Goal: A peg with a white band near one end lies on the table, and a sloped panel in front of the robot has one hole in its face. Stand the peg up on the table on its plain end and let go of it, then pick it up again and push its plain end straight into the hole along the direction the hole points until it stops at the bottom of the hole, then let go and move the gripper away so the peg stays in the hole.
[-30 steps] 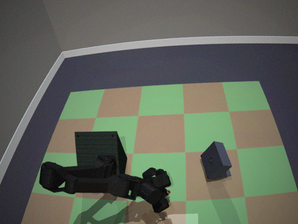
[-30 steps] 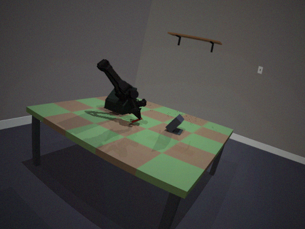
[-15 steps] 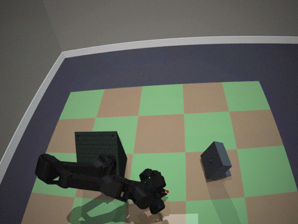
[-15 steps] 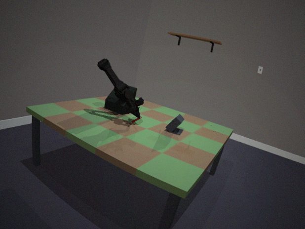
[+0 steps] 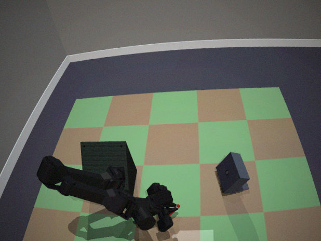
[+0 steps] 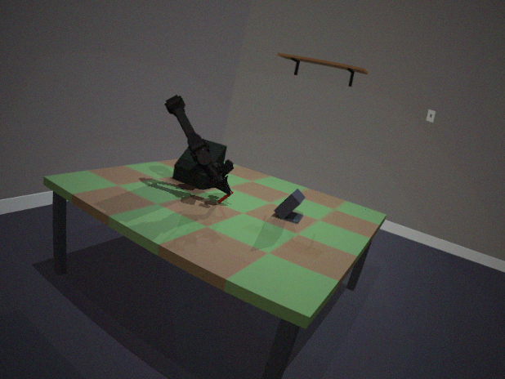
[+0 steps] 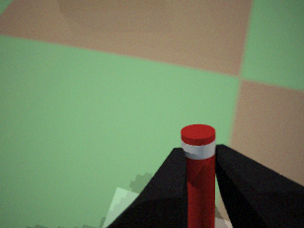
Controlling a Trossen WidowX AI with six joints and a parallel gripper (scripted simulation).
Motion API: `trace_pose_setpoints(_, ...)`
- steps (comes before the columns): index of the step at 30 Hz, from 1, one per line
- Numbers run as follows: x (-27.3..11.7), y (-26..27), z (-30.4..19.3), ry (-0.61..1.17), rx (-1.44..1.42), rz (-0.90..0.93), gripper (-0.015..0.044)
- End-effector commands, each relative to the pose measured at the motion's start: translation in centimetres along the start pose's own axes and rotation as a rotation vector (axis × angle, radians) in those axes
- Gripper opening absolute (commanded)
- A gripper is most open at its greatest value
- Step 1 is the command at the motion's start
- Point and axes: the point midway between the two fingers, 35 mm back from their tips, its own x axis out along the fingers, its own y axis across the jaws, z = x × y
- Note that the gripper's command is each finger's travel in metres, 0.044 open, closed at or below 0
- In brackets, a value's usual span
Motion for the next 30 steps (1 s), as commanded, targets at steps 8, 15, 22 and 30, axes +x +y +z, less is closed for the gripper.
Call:
trace_pose_setpoints(8, -0.7, 0.1, -0.4, -0.094, -0.006, -0.005, 0.0049)
trace_pose_setpoints(15, -1.1, 0.1, -0.7, -0.154, -0.007, -0.004, 0.0049)
trace_pose_setpoints(22, -1.4, 0.1, -1.0, -0.214, -0.008, -0.004, 0.0049)
trace_pose_setpoints(30, -1.8, 0.1, -1.4, -0.283, -0.009, -0.003, 0.0049)
